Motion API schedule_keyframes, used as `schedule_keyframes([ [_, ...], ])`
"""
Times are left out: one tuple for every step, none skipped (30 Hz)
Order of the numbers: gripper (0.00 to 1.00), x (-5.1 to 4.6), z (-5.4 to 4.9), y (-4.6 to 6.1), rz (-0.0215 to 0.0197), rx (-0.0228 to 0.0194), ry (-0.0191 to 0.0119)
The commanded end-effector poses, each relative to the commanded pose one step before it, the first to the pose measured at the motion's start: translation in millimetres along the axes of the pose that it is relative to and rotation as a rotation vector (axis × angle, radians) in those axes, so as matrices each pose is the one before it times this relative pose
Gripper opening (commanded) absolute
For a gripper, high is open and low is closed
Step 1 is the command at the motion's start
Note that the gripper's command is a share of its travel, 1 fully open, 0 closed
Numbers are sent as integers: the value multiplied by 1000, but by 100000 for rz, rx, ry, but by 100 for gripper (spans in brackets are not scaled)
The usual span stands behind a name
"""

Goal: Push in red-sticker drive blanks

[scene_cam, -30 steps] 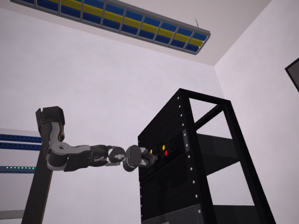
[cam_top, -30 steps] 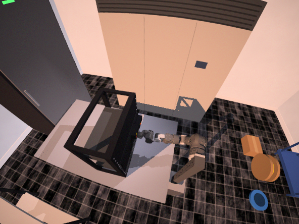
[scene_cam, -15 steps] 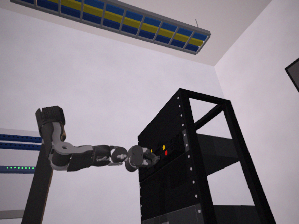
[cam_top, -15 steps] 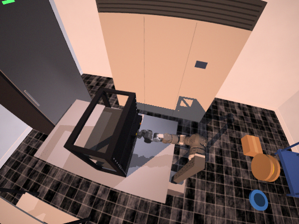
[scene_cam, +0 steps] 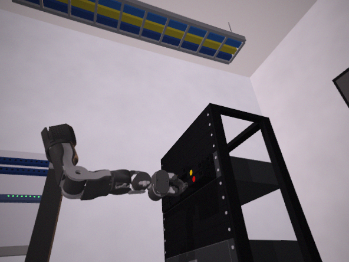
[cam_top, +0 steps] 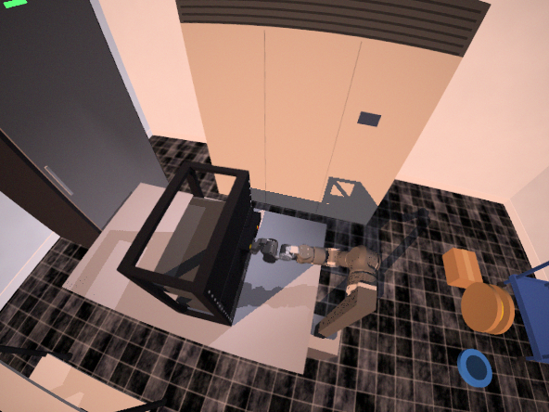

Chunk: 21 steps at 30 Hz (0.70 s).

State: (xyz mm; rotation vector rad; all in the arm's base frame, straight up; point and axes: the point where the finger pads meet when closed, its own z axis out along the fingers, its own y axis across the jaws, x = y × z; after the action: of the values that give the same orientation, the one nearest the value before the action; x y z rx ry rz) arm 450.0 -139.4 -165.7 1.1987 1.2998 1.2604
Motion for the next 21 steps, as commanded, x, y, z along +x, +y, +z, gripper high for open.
schedule_keyframes([
  [0, 2865, 3570, 7148, -215, -1847, 980],
  [0, 52, 607, 401, -14, -67, 0],
  [0, 32, -98, 1508, -81, -393, -5],
  [0, 0, -1, 7, 0, -2, 0],
  [0, 0, 0, 0, 0, 0, 0],
  [0, 0, 0, 0, 0, 0, 0],
  [0, 0, 0, -1, 0, 0, 0],
  [0, 0, 0, 0, 0, 0, 0],
  [0, 0, 0, 0, 0, 0, 0],
  [0, 0, 0, 0, 0, 0, 0],
  [0, 0, 0, 0, 0, 0, 0],
  [0, 0, 0, 0, 0, 0, 0],
  [0, 0, 0, 0, 0, 0, 0],
  [0, 0, 0, 0, 0, 0, 0],
  [0, 0, 0, 0, 0, 0, 0],
  [0, 0, 0, 0, 0, 0, 0],
  [0, 0, 0, 0, 0, 0, 0],
  [0, 0, 0, 0, 0, 0, 0],
  [0, 0, 0, 0, 0, 0, 0],
  [0, 0, 0, 0, 0, 0, 0],
  [0, 0, 0, 0, 0, 0, 0],
])
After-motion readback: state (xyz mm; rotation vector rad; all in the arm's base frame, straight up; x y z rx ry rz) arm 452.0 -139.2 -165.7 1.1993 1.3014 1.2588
